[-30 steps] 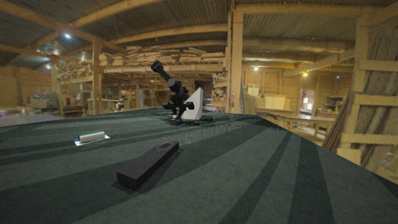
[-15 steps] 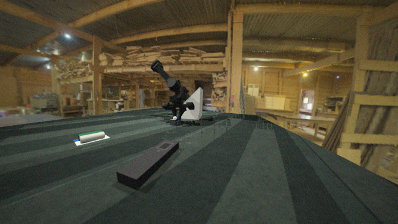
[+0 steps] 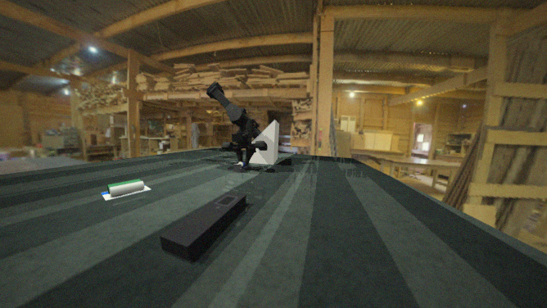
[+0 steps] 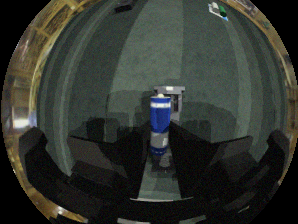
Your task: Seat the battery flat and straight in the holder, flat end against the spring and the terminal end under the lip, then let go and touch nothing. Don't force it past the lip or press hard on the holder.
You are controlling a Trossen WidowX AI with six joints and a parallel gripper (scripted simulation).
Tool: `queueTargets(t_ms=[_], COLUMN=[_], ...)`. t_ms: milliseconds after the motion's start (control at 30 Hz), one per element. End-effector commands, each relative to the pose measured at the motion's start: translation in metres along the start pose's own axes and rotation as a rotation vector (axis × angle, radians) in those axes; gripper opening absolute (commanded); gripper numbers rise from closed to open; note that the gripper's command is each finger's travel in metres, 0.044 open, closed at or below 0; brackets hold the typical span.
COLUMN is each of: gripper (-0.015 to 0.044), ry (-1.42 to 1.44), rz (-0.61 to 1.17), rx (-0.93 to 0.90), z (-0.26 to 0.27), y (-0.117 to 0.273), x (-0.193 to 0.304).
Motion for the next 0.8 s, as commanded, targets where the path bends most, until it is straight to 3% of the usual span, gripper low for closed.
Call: queueTargets(t_ms=[0, 767], gripper=[0.0062, 0.0062], ry=[0.003, -0.009], rz=[0.045, 0.177], rx=[-0.013, -0.004], z=[0.002, -0.002], y=[-0.002, -0.004], x=[0.002, -0.010])
Point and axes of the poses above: the point midway between the two fingers, 35 mm back from their tips, its own y axis back along the fingers, its own z axis across the jaws, x = y × z, the point moved 8 cm from there along y, back along the fingers, and after that the axes turned 4 degrees about -y, right-handed, at the moved point
